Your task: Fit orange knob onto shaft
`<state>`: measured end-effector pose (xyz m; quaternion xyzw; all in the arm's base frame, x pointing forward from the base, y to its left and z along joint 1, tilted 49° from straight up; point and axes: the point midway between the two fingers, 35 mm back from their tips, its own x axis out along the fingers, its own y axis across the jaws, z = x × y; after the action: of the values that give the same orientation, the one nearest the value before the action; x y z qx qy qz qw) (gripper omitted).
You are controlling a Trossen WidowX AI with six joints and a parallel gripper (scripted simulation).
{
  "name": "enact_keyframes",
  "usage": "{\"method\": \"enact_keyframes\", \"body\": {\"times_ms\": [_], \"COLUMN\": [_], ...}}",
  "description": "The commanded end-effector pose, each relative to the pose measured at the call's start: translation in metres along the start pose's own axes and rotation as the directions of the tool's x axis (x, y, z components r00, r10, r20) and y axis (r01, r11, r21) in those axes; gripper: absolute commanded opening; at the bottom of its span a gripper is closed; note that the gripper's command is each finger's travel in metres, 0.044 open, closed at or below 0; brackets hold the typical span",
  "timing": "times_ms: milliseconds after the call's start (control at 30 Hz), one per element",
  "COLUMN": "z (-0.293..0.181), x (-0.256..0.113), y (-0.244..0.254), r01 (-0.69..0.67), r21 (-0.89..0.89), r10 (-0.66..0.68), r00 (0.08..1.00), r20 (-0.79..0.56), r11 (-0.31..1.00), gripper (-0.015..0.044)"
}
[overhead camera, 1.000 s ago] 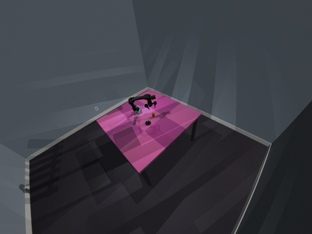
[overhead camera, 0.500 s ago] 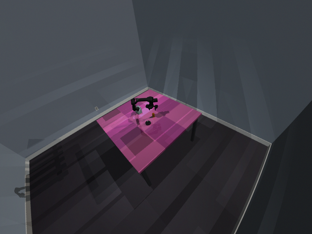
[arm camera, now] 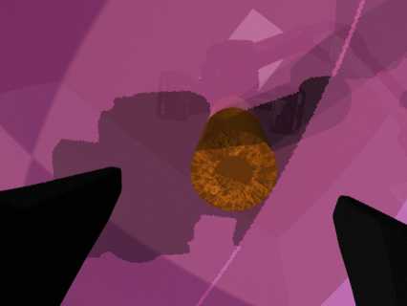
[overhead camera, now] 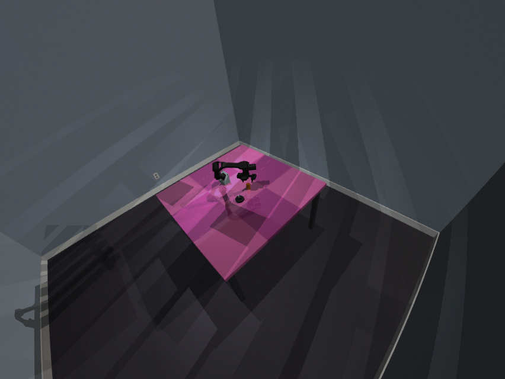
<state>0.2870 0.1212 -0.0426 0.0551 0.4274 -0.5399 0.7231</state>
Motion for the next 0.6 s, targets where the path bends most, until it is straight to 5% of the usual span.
{"method": "enact_keyframes", "body": {"times_ms": [0, 567], "z": [0.001, 0.001], "x": [0.007, 0.034], "y": [0.0, 0.001], "r01": [0.002, 0.001], "r21": [-0.007, -0.007], "r10": [-0.002, -0.001], "r00": [1.0, 1.0], "r20": [0.007, 0.007], "r11": [1.0, 1.0], "gripper": [0.044, 0.044]}}
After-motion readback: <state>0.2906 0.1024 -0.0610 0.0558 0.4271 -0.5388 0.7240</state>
